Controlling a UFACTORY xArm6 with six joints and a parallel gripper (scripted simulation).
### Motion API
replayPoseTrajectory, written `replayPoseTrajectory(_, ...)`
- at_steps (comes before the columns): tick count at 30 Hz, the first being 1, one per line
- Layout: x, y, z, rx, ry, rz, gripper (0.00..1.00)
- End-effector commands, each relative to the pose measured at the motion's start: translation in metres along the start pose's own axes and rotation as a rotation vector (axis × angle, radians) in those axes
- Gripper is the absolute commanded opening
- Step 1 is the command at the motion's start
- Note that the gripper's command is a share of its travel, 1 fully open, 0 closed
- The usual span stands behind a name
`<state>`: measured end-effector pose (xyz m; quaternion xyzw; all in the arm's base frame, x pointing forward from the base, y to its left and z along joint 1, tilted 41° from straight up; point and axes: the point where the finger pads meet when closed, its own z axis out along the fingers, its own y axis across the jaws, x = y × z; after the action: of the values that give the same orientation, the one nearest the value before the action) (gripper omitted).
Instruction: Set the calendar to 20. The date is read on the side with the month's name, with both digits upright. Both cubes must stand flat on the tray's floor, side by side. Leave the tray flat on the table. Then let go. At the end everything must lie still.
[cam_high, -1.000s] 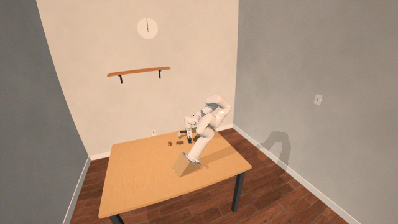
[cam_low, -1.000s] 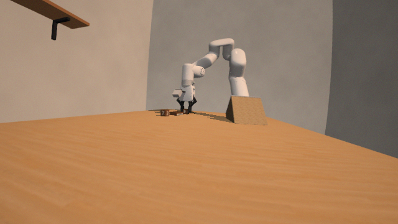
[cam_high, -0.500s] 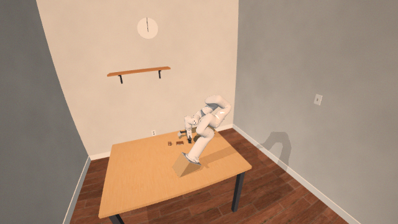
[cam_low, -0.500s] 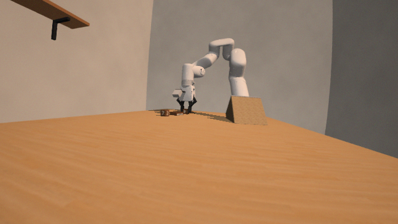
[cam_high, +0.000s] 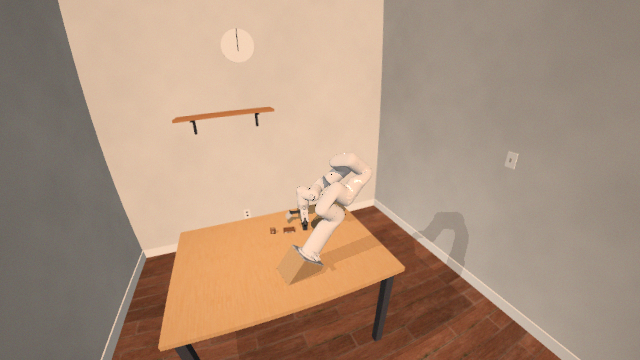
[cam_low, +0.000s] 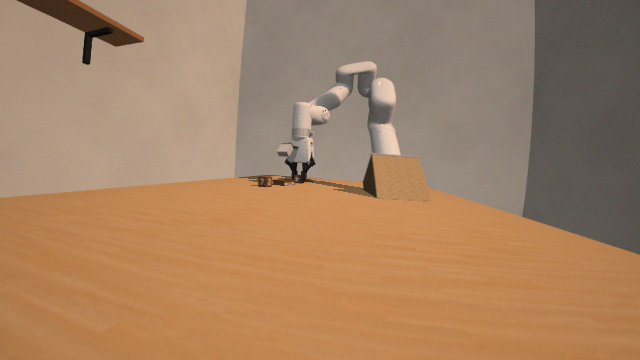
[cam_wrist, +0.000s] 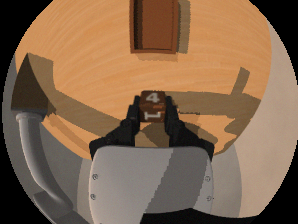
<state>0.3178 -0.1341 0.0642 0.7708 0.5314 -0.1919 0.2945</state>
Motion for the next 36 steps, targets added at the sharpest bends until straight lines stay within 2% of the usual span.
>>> replayPoseTrajectory(1, 0.0002, 0.0009, -0.0006, -0.002, 0.001, 0.001, 0.29)
replayPoseTrajectory(32, 0.0002, 0.0009, -0.0007, -0.002, 0.001, 0.001, 0.29)
replayPoseTrajectory(36, 0.0002, 0.0009, -0.006, -0.002, 0.001, 0.001, 0.29)
